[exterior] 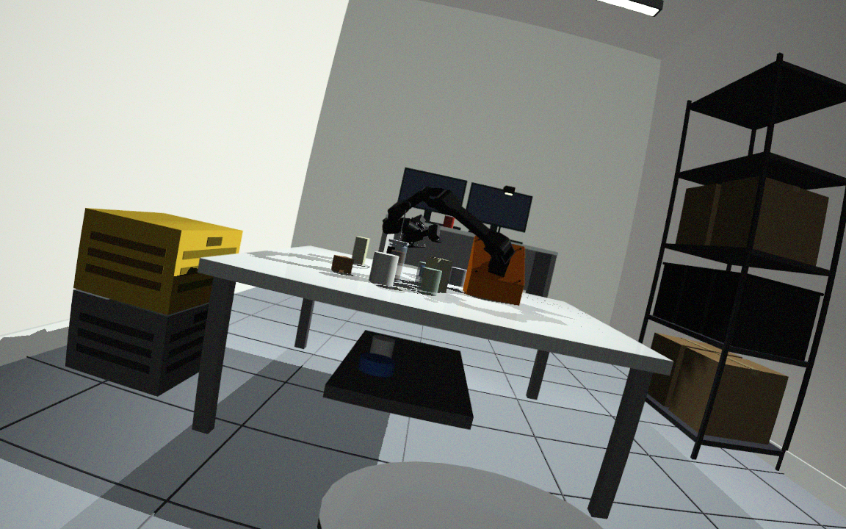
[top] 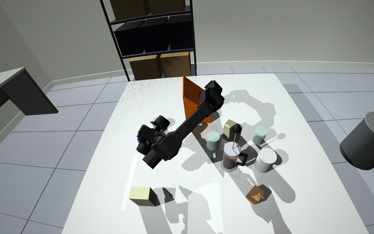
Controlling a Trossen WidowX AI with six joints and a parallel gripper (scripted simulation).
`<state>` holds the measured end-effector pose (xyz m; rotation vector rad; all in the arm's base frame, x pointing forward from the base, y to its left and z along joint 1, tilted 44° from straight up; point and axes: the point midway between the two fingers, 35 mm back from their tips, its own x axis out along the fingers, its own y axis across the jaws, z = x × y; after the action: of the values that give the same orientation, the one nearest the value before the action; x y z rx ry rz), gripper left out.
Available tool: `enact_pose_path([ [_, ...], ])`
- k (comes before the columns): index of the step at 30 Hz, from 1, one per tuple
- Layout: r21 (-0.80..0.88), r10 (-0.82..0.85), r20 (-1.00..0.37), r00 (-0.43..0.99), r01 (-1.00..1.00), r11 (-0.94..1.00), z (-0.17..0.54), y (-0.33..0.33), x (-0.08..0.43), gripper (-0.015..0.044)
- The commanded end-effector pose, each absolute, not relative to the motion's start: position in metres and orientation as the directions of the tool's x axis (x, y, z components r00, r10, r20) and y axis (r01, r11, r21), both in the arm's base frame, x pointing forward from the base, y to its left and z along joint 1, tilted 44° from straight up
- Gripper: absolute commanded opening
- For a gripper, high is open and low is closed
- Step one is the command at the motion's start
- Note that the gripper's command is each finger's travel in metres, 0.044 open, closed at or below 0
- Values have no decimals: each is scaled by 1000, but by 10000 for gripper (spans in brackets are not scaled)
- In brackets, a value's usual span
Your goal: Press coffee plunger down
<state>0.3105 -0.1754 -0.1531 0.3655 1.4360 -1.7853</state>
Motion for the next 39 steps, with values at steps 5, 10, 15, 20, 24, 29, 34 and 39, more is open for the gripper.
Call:
enact_pose_path([
  [5, -633, -326, -732, -599, 774, -2, -143, -171, 318, 440],
  [10, -443, -134, -894, -428, 890, 106, -112, -160, 340, 440],
  [15, -92, 75, -991, -113, 966, 240, -61, -145, 371, 440],
  [20, 299, 237, -946, 224, 882, 363, 4, -131, 395, 440],
  [24, 573, 345, -819, 458, 682, 455, 64, -118, 401, 440],
  [29, 773, 461, -595, 658, 313, 552, 138, -99, 391, 440],
  [34, 764, 582, -327, 745, -155, 626, 210, -73, 358, 440],
  [39, 669, 644, -205, 737, -375, 642, 238, -56, 335, 440],
])
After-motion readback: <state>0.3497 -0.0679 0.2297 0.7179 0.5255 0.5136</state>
